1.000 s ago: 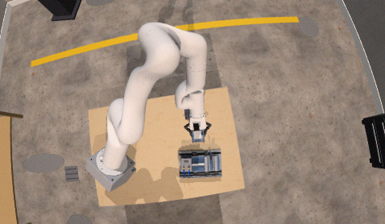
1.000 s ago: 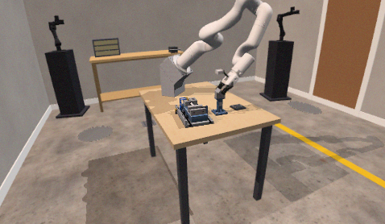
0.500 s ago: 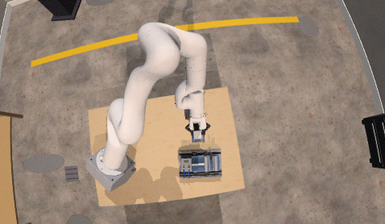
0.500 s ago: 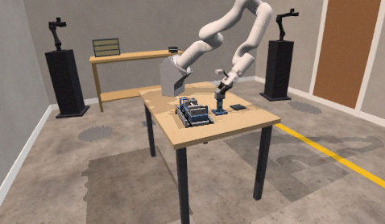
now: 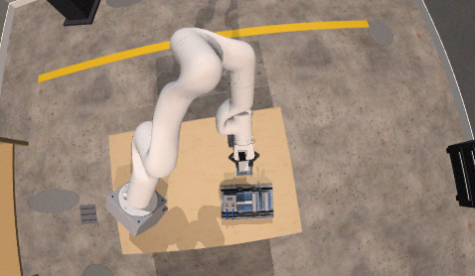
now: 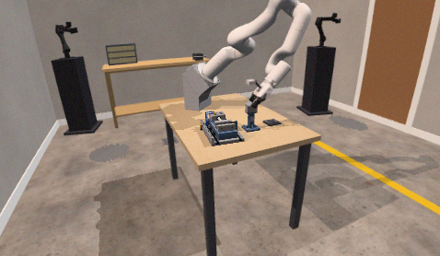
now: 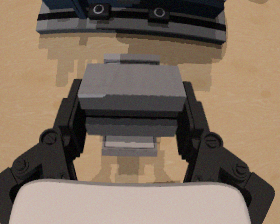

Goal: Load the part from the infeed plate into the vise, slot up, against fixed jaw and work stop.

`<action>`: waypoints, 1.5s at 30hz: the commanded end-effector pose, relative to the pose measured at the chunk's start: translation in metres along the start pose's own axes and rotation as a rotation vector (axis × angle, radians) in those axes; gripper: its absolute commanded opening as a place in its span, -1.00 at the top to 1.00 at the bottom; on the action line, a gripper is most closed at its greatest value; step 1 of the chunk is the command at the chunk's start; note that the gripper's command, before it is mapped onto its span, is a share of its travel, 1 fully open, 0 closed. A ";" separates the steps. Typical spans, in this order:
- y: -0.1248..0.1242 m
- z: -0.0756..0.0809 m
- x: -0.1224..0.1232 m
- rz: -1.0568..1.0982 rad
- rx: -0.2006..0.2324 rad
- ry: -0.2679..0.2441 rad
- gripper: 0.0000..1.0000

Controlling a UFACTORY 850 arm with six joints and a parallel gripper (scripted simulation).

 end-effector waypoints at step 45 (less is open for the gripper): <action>0.000 0.005 -0.004 0.000 -0.001 0.000 1.00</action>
Point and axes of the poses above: the point where the finger pads meet when closed, its own z axis back along the fingers, its own y axis across the jaws, x = y × z, the point moved 7 cm from there along z, back along the fingers, and after that the axes turned 6 degrees about z, right-handed, at the moved point
